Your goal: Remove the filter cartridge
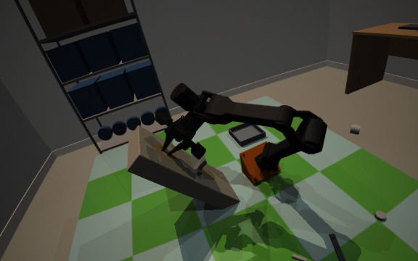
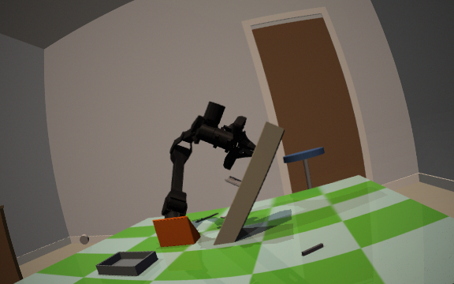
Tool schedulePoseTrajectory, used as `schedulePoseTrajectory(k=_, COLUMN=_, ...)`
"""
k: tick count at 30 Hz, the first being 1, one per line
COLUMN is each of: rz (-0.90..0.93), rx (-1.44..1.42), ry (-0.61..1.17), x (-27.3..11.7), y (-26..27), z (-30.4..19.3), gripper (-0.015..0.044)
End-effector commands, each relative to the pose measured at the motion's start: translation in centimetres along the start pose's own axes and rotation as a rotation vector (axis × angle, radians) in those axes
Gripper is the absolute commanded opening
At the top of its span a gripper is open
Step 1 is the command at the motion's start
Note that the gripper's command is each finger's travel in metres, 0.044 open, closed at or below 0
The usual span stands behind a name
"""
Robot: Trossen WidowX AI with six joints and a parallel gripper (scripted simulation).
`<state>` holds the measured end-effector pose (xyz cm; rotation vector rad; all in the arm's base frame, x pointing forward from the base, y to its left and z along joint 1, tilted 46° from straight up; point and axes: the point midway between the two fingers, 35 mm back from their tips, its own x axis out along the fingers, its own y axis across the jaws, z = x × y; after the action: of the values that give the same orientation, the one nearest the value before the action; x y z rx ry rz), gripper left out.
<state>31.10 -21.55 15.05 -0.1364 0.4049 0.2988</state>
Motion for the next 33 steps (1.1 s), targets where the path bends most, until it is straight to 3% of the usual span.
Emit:
schedulePoseTrajectory(k=1, rz=0.014, rx=0.097, ry=0.018, x=1.8, y=0.03, z=0.16, gripper=0.0)
schedulePoseTrajectory(k=33, rz=0.003, rx=1.21, ry=0.027, x=1.79, y=0.04, z=0.19, gripper=0.0)
